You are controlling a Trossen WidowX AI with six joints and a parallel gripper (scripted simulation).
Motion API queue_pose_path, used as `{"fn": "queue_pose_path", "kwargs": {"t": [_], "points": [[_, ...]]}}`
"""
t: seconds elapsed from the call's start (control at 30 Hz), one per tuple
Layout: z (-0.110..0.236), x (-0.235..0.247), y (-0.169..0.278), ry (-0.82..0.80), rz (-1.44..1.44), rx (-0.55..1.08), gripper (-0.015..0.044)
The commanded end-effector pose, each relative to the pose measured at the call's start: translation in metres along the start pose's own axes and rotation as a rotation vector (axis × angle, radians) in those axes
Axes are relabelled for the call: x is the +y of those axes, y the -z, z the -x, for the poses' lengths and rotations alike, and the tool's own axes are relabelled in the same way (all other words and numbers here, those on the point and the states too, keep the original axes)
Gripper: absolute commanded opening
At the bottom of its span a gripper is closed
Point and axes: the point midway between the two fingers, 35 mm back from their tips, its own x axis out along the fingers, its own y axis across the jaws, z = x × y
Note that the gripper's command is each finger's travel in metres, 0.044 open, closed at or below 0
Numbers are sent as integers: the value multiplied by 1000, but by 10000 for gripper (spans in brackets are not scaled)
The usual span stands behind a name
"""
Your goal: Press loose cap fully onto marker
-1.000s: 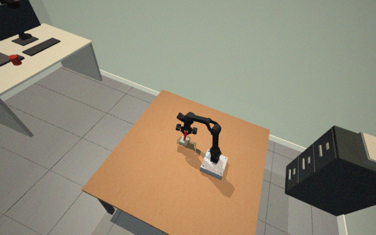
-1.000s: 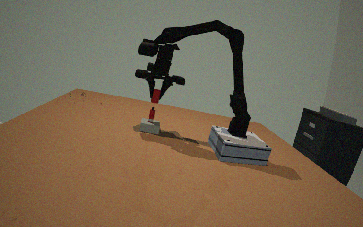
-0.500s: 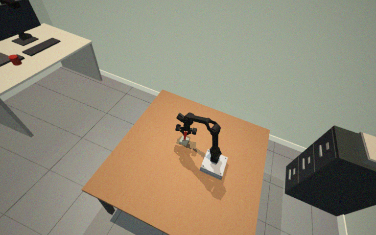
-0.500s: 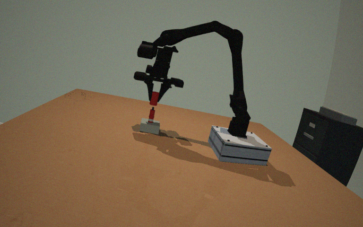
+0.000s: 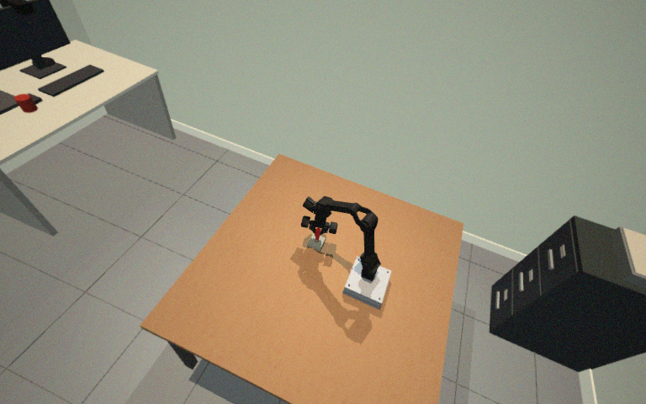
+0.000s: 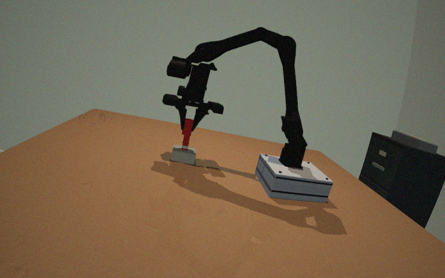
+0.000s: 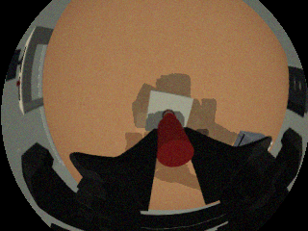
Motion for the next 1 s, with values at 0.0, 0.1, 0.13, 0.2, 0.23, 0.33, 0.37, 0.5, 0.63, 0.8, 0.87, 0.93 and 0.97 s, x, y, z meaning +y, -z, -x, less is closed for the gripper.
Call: {"fn": "queue_pose_path", "kwargs": {"t": [0.0, 0.1, 0.13, 0.2, 0.23, 0.33, 0.37, 0.5, 0.63, 0.8, 0.87, 0.93, 0.97], "points": [[-12, -1, 0, 10, 4, 3, 0], [-17, -2, 1, 10, 4, 3, 0], [-18, -2, 1, 10, 4, 3, 0], [-21, -2, 1, 10, 4, 3, 0], [-23, -3, 1, 10, 4, 3, 0], [-27, -3, 1, 10, 4, 3, 0], [-29, -4, 1, 10, 4, 3, 0], [-35, -4, 1, 10, 4, 3, 0], [-40, -4, 0, 10, 4, 3, 0], [-46, -4, -1, 10, 4, 3, 0], [-48, -4, -1, 10, 4, 3, 0], [-51, -4, -1, 10, 4, 3, 0], [-52, -4, -2, 10, 4, 3, 0]]}}
